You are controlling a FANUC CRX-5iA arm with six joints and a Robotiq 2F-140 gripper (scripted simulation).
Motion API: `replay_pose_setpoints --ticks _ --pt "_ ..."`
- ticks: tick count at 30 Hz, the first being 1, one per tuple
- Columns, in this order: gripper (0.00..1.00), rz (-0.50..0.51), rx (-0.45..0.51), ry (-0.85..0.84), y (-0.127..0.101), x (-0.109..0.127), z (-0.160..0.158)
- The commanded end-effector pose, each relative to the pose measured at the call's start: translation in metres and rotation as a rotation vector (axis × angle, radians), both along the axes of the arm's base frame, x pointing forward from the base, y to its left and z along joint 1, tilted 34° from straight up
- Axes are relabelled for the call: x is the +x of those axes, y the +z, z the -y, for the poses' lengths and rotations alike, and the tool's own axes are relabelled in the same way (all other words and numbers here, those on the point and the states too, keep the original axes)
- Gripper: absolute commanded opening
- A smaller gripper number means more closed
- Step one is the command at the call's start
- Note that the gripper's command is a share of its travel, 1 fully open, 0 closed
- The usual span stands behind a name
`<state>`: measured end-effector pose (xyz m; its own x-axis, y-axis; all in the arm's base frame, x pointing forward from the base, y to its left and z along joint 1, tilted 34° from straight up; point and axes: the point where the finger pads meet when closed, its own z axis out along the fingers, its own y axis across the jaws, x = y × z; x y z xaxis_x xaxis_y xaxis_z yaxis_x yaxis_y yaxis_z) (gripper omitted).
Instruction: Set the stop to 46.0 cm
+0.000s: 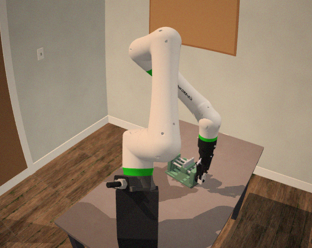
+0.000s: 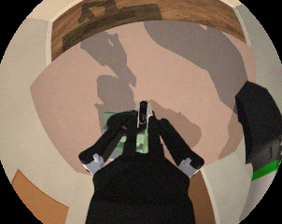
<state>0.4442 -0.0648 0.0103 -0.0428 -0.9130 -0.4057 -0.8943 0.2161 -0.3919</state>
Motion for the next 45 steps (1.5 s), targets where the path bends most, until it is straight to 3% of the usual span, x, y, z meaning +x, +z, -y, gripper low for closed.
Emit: replay_pose_setpoints --ticks 1,26,37,45 --pt "0.04 0.0 0.0 0.0 -0.005 0.003 -0.002" --pt "0.04 0.0 0.0 0.0 -0.018 0.042 -0.006" --pt "0.04 0.0 0.0 0.0 -0.005 0.062 0.001" --pt "0.04 0.0 0.0 0.0 0.021 0.066 0.013"
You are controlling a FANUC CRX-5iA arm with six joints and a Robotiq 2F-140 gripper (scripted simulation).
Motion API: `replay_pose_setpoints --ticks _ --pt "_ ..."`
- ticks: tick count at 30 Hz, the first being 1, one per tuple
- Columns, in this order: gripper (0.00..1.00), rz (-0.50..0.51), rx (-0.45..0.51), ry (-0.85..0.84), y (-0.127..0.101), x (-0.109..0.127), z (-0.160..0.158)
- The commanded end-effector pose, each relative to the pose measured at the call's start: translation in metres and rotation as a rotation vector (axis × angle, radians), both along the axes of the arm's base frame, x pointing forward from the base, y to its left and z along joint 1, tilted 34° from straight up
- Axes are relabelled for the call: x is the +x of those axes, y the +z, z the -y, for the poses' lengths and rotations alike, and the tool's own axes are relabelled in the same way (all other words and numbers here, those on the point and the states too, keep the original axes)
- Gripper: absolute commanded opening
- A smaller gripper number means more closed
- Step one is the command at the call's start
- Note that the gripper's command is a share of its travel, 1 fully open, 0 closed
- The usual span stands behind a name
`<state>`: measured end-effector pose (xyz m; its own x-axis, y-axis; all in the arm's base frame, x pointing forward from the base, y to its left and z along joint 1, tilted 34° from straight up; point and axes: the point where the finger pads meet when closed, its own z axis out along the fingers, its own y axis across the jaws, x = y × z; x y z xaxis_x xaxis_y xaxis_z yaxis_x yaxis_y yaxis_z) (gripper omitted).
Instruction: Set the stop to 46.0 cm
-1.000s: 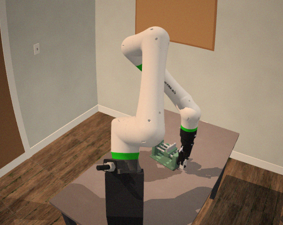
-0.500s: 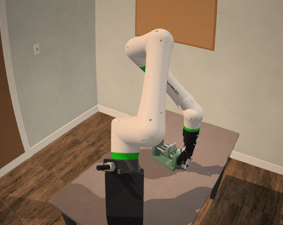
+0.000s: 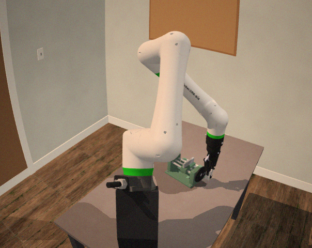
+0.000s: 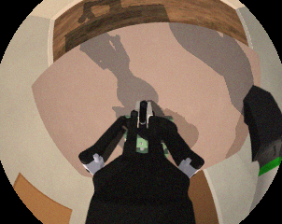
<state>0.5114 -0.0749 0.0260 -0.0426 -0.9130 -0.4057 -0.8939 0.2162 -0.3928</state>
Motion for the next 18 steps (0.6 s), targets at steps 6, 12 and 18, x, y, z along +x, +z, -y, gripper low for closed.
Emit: replay_pose_setpoints --ticks 6,12,18 --pt "0.04 -0.001 0.0 0.0 0.018 -0.008 0.008" --pt "0.04 -0.001 0.0 0.0 0.024 -0.015 0.01" --pt "0.04 -0.001 0.0 0.0 0.028 -0.027 0.012"
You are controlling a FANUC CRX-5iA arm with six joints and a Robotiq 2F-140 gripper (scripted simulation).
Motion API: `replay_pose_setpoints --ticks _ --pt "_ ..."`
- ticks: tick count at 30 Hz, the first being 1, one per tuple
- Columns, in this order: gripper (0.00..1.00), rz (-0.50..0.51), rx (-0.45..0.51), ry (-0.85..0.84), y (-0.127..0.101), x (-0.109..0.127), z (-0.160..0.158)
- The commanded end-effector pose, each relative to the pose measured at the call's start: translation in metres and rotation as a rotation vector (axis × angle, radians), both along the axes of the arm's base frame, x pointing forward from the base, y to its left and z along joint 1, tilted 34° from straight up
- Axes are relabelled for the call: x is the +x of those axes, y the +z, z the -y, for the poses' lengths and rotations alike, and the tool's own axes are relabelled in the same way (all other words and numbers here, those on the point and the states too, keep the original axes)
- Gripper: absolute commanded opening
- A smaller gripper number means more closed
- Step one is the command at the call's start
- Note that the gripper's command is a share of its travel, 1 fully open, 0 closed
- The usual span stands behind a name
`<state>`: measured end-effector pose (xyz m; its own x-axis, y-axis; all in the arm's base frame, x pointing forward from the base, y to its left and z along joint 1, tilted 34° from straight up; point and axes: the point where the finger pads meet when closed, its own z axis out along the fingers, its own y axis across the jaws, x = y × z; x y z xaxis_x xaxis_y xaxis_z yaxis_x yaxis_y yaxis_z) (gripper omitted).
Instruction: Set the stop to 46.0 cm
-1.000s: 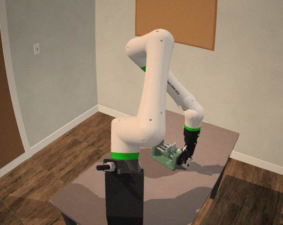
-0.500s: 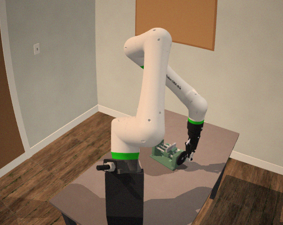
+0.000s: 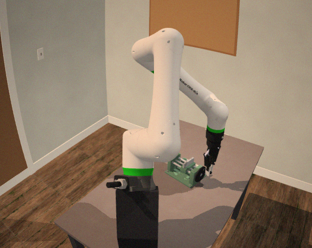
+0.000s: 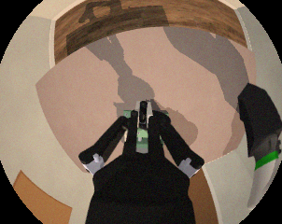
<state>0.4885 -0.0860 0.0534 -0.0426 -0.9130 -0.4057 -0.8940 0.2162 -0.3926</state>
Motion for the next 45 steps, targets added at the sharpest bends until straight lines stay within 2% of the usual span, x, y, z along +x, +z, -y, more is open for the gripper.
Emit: replay_pose_setpoints --ticks 1,12,23,37,45 --pt "0.04 0.0 0.0 0.0 0.001 -0.006 0.001" --pt "0.04 0.0 0.0 0.0 0.0 -0.026 -0.001" --pt "0.04 0.0 0.0 0.0 -0.016 -0.044 -0.009" --pt "0.04 0.0 0.0 0.0 -0.042 -0.045 -0.021" --pt "0.04 0.0 0.0 0.0 -0.05 -0.04 -0.024"
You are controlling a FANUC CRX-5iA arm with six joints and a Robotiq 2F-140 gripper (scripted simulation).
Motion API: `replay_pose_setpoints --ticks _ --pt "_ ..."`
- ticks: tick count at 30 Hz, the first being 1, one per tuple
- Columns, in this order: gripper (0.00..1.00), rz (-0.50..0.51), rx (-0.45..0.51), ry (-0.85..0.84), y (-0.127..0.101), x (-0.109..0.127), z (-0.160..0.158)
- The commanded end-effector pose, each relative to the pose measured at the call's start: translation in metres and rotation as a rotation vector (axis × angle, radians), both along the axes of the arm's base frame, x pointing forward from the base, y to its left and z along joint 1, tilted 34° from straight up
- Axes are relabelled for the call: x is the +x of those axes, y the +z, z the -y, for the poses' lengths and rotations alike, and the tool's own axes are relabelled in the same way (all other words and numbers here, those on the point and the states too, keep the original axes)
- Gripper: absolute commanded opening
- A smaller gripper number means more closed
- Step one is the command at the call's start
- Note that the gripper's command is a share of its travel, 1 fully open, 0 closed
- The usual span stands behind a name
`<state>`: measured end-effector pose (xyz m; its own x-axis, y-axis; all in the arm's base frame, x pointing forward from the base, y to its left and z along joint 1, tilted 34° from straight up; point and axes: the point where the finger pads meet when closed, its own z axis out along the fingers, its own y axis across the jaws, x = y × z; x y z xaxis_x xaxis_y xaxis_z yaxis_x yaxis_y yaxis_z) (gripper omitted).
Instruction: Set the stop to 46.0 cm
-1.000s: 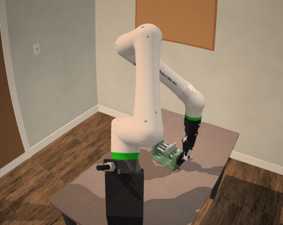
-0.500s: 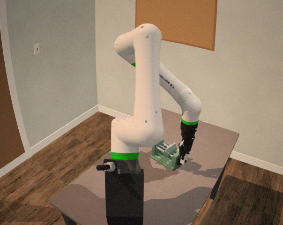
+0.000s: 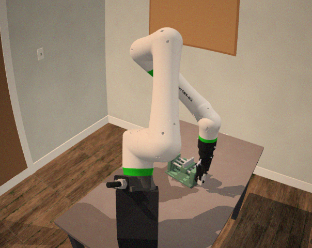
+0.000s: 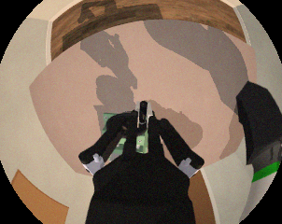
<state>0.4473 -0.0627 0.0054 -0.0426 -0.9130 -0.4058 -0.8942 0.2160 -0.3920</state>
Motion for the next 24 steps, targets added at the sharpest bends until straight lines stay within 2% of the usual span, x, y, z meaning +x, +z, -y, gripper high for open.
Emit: replay_pose_setpoints --ticks 1,24 --pt "0.04 0.0 0.0 0.0 -0.003 0.002 -0.001" --pt "0.04 0.0 0.0 0.0 -0.014 0.023 -0.005"
